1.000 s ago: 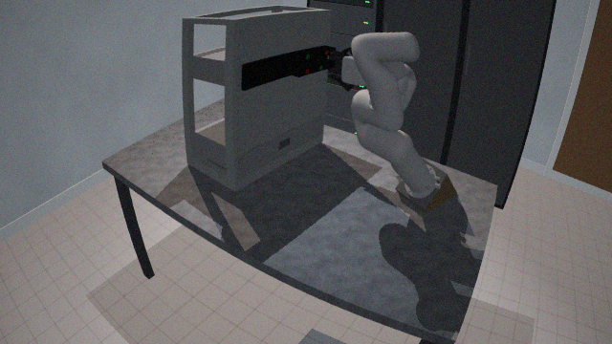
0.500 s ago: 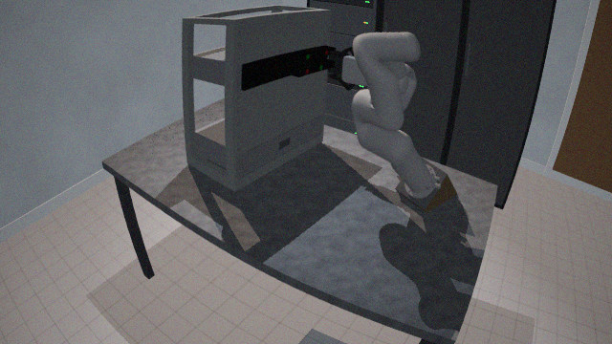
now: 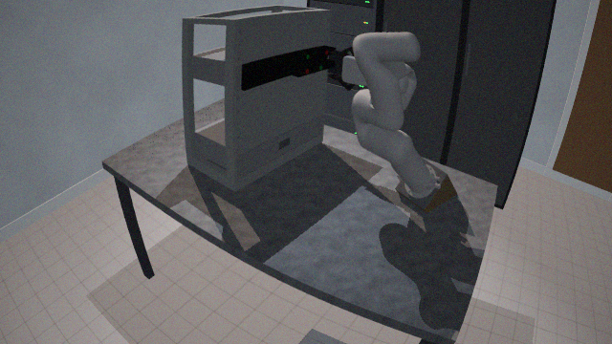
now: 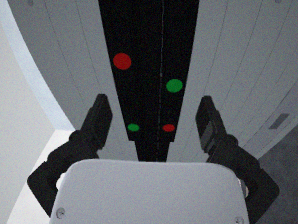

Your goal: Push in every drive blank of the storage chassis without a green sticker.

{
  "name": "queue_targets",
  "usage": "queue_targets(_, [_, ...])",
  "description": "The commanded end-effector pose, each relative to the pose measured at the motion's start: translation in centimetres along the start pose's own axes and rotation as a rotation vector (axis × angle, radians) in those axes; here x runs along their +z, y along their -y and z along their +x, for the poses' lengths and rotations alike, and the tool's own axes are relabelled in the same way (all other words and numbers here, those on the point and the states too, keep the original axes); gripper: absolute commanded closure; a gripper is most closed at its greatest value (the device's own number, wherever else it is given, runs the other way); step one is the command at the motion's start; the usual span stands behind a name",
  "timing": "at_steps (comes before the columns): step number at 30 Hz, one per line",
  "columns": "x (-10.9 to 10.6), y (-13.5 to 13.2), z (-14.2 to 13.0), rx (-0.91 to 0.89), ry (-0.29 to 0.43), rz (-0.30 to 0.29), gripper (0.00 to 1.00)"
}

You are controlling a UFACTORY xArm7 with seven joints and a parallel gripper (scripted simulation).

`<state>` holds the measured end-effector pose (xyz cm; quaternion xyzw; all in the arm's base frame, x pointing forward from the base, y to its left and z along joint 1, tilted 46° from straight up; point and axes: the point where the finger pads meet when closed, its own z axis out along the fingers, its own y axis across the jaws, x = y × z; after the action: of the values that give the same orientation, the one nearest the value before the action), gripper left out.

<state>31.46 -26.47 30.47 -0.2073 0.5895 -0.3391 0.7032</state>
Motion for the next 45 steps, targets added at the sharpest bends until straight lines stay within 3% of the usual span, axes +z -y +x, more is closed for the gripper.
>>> queue_targets(1, [-0.01, 0.1, 0.03, -0.002, 0.0, 0.002, 0.0])
queue_targets(21, [-0.01, 0.1, 0.03, -0.002, 0.0, 0.002, 0.0])
queue_targets(22, [-0.01, 0.1, 0.03, -0.002, 0.0, 0.002, 1.0])
queue_targets(45, [-0.01, 0.1, 0.03, -0.002, 0.0, 0.002, 1.0])
